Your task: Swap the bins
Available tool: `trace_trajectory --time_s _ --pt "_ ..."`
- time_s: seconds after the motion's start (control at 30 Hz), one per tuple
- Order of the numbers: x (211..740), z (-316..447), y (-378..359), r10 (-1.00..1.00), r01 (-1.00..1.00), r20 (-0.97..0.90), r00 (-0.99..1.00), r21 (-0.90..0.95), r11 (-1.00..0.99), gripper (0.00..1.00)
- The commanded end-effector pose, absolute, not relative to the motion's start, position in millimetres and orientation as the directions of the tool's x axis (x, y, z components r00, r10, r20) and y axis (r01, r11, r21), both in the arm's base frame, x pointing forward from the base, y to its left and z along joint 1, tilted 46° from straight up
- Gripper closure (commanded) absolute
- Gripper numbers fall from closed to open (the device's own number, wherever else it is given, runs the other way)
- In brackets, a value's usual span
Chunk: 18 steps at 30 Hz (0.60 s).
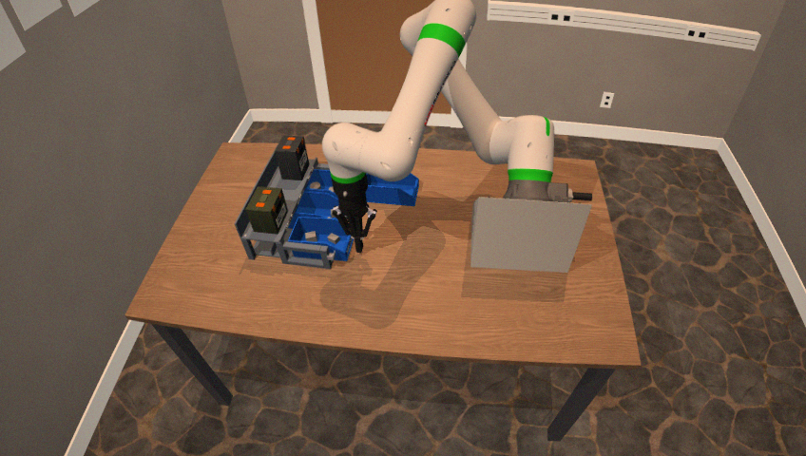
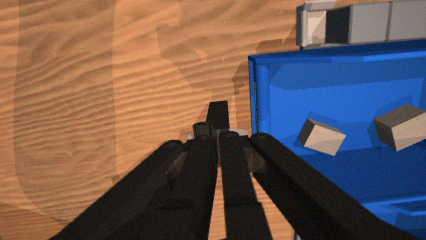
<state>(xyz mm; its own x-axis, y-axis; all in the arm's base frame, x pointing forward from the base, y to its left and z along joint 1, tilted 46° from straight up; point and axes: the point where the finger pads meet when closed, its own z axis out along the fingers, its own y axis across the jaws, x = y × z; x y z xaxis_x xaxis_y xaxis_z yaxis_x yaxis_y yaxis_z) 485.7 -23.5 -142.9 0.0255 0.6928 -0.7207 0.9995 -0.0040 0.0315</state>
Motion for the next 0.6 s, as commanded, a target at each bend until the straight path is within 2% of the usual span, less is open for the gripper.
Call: trace_trajectory --time_s 0.0,0.57 --pt "486.3 -142.6 -22.7 0.693 0.999 -0.72 0.025 0.033 -0.003 0.9" --pt "491.4 -142.3 -22.5 0.693 0.999 -0.72 0.025 0.033 -0.003 0.9"
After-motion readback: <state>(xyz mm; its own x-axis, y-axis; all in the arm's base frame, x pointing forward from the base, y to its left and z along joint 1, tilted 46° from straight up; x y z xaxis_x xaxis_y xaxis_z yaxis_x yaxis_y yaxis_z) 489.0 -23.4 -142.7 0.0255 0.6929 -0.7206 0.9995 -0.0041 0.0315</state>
